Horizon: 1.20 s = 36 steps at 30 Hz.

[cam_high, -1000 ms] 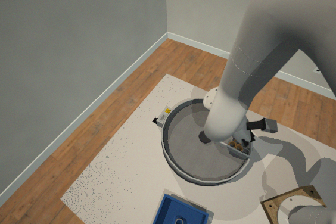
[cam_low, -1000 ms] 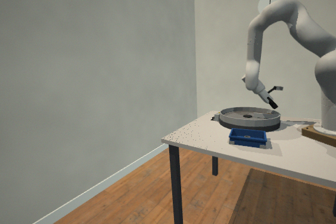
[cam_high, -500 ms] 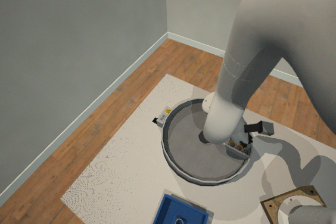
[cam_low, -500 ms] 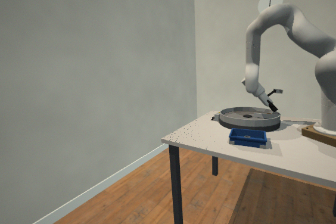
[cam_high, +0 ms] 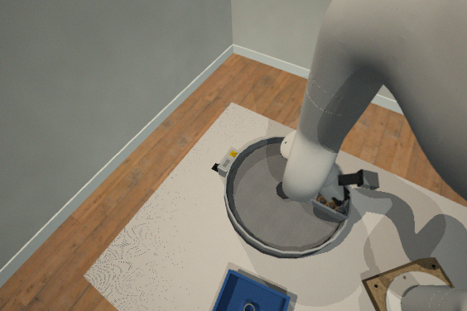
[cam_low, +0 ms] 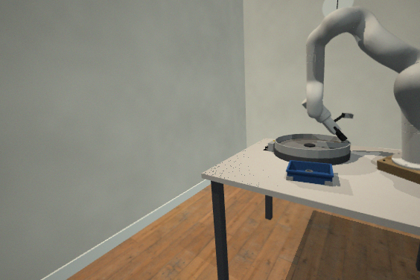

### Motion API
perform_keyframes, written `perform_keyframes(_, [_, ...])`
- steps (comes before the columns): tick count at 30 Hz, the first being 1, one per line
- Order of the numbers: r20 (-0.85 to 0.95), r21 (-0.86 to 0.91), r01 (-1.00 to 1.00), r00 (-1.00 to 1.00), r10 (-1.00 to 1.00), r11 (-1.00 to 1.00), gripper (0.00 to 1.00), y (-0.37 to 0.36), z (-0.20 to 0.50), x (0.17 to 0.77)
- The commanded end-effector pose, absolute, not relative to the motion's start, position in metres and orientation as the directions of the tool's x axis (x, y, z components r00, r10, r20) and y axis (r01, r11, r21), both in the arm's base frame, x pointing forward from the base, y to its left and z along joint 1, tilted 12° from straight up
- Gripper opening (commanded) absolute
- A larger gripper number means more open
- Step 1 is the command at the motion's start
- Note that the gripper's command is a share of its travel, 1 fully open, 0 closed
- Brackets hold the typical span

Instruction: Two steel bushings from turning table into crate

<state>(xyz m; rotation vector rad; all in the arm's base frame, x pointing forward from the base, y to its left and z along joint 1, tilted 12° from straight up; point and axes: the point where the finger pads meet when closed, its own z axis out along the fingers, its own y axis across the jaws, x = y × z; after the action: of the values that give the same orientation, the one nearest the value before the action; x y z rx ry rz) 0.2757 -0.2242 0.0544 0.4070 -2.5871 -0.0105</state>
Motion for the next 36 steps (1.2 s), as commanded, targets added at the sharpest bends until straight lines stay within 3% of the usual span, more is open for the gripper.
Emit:
perform_keyframes(1, [0.491,0.084,-0.284,-0.822,-0.288,0.955,0.10,-0.224,0.052,0.277])
perform_keyframes(32, [0.491,0.084,-0.284,-0.822,-0.288,0.955,0.10,-0.223,0.041,0.278])
perform_keyframes(33, [0.491,0.084,-0.284,-0.822,-0.288,0.955,0.00,-0.223,0.041,0.278])
perform_keyframes(36, [0.491,0.084,-0.284,-0.822,-0.288,0.955,0.00,-0.223,0.041,0.278])
